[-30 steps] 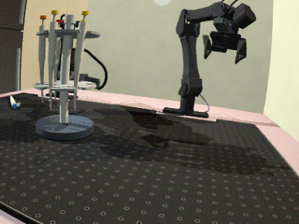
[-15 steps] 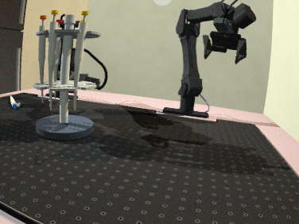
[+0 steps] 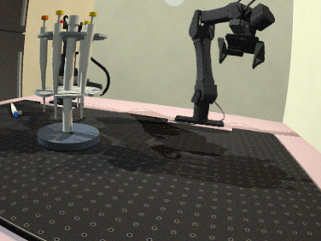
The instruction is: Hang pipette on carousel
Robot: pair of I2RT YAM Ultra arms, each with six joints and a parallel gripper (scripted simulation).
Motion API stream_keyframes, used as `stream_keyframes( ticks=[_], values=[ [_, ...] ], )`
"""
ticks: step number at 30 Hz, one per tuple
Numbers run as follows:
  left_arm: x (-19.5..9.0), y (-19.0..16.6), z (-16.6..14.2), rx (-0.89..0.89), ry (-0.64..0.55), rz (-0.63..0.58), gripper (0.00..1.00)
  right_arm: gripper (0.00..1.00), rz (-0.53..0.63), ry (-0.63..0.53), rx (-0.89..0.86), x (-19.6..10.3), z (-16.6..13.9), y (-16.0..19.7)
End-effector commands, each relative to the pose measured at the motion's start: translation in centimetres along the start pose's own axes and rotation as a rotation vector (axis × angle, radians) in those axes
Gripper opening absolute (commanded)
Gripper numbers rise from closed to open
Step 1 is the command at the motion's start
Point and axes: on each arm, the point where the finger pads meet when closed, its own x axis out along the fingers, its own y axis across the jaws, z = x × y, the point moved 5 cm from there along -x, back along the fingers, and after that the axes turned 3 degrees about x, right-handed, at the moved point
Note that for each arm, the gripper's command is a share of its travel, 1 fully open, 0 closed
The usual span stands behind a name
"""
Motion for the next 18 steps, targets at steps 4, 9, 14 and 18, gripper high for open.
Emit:
stream_keyframes(
  ticks=[4,9,14,18],
  values=[
    [-0.4,0.3,0.6,0.016,-0.029,0.010,1.00,0.00,-0.070,-0.065,0.001,0.5,-0.6,-2.3],
    [-0.4,0.3,0.6,0.016,-0.029,0.010,1.00,0.00,-0.028,-0.178,0.004,0.7,-1.8,-0.9],
    [-0.4,0.3,0.6,0.016,-0.029,0.010,1.00,0.00,-0.032,-0.178,0.003,0.7,-2.2,-1.0],
    [-0.4,0.3,0.6,0.016,-0.029,0.010,1.00,0.00,-0.006,-0.250,0.007,0.9,-2.9,-0.6]
  ],
)
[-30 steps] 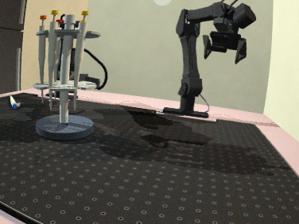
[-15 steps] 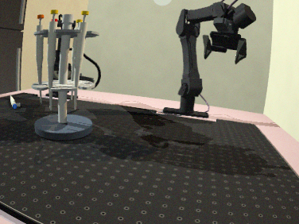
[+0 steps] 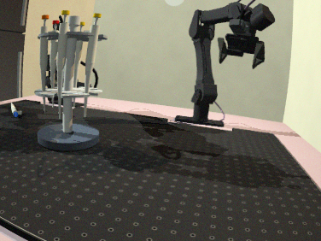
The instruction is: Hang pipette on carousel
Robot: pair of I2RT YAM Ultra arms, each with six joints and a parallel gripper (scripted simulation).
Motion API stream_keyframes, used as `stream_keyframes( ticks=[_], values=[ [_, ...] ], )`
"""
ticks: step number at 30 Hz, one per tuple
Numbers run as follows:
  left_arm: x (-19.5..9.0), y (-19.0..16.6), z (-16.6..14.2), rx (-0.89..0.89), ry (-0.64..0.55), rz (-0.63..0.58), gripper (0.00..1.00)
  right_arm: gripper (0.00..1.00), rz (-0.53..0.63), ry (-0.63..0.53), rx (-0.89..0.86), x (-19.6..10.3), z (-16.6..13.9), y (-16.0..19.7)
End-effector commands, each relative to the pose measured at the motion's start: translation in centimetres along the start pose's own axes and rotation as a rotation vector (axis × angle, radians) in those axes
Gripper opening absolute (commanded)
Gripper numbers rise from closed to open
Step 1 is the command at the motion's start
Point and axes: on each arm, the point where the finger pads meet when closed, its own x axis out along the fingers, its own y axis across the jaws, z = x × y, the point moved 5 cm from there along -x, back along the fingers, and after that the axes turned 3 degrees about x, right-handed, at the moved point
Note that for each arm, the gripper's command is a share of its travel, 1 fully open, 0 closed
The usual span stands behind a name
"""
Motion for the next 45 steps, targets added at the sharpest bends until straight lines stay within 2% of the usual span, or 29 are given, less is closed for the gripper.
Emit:
stream_keyframes(
  ticks=[1,45],
  values=[
    [-0.41,0.34,0.58,0.016,-0.029,0.010,1.00,0.00,-0.013,-0.088,0.004,0.69,-0.71,-0.69],
    [-0.41,0.34,0.58,0.016,-0.029,0.010,1.00,0.00,-0.028,-0.100,-0.004,0.85,-0.67,-1.35]
  ],
)
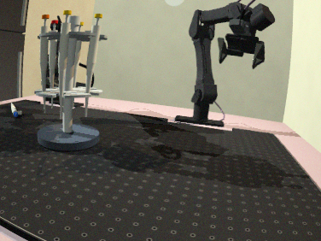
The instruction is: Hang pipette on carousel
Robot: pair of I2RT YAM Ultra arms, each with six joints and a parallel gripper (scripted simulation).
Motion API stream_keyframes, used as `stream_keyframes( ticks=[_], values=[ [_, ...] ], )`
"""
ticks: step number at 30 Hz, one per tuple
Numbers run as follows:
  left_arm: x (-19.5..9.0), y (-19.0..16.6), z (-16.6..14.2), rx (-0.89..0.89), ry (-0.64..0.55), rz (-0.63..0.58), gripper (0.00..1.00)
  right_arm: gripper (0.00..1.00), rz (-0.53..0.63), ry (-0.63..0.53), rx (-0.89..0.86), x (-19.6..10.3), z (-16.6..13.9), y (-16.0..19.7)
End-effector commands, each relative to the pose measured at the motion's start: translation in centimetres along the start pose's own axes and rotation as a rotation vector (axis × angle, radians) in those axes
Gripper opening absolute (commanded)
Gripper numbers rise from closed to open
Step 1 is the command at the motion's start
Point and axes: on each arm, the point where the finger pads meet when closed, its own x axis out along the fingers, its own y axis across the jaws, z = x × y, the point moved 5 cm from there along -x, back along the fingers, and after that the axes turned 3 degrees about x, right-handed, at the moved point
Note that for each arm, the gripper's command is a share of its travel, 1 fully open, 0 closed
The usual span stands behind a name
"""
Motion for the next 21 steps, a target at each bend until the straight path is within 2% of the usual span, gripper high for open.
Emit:
stream_keyframes(
  ticks=[1,4,19,21],
  values=[
    [-0.4,0.3,0.6,0.016,-0.029,0.010,1.00,0.00,-0.032,-0.031,-0.006,0.8,0.1,-1.3],
    [-0.4,0.3,0.6,0.016,-0.029,0.010,1.00,0.00,-0.010,-0.129,0.002,0.7,-1.4,-0.7],
    [-0.4,0.3,0.6,0.016,-0.029,0.010,1.00,0.00,-0.018,-0.136,-0.011,0.6,-1.3,-1.1],
    [-0.4,0.3,0.6,0.016,-0.029,0.010,1.00,0.00,-0.005,-0.208,0.001,0.9,-2.6,-0.8]
  ],
)
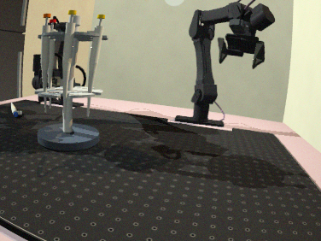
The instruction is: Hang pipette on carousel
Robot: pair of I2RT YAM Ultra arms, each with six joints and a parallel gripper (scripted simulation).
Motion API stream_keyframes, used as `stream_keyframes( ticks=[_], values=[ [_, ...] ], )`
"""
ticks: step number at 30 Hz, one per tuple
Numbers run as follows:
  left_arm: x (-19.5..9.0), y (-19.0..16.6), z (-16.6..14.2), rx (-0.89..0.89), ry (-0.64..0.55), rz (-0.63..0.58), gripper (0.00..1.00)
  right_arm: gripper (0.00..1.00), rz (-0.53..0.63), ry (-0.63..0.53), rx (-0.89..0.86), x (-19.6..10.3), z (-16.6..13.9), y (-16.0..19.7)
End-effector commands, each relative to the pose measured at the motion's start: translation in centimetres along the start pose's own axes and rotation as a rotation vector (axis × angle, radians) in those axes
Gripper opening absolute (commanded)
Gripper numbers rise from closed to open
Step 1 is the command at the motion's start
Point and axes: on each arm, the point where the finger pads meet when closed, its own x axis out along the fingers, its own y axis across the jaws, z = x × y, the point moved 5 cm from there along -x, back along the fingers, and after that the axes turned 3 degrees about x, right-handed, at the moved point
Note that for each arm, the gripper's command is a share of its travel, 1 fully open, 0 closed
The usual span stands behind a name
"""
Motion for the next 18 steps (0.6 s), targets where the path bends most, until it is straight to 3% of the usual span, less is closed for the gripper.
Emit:
stream_keyframes(
  ticks=[1,12,18],
  values=[
    [-0.4,0.3,0.6,0.016,-0.029,0.010,1.00,0.00,-0.007,-0.074,0.004,0.6,-0.9,-0.6],
    [-0.4,0.3,0.6,0.016,-0.029,0.010,1.00,0.00,-0.012,-0.118,-0.011,0.6,-1.1,-0.9],
    [-0.4,0.3,0.6,0.016,-0.029,0.010,1.00,0.00,0.002,-0.222,0.003,0.9,-2.8,-0.6]
  ],
)
